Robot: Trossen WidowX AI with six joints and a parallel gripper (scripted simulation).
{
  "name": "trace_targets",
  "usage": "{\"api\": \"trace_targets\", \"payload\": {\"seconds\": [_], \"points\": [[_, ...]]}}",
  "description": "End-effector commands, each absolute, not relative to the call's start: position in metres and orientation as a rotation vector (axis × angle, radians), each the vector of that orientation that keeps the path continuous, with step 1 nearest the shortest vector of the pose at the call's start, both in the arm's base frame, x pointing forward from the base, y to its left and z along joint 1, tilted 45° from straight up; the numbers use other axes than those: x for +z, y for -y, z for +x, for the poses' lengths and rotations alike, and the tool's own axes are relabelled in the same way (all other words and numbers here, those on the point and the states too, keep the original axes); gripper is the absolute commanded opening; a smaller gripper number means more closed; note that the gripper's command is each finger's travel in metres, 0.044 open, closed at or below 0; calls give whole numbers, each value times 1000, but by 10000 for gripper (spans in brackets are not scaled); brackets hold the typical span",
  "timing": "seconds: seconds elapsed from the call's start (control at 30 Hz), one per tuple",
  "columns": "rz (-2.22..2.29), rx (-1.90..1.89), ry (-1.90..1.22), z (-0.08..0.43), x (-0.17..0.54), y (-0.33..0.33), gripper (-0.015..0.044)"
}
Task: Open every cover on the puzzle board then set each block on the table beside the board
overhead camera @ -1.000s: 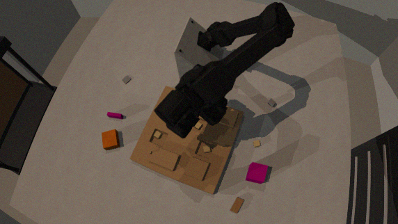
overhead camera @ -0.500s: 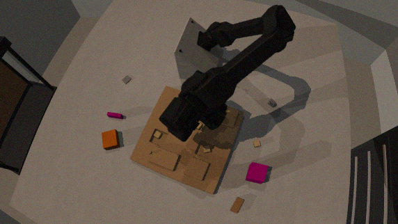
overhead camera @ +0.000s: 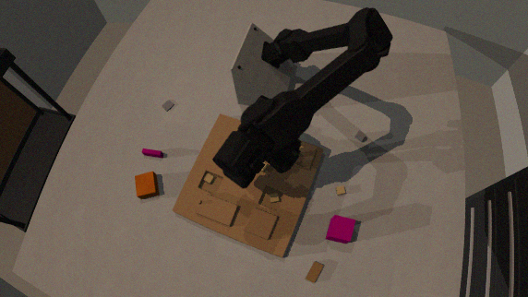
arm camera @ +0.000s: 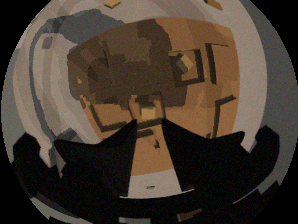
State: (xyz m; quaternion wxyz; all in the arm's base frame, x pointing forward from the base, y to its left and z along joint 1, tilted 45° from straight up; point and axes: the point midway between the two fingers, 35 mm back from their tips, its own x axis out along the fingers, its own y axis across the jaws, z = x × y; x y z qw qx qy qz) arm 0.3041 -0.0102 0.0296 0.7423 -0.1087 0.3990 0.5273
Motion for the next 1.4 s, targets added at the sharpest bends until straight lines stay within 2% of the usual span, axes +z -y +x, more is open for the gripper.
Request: {"api": "trace_targets", "payload": {"seconds": [0.0,1.37], "points": [[-231,1154,-873,304,30,10,144],[-231,1154,-872,307,14,-6,144]]}}
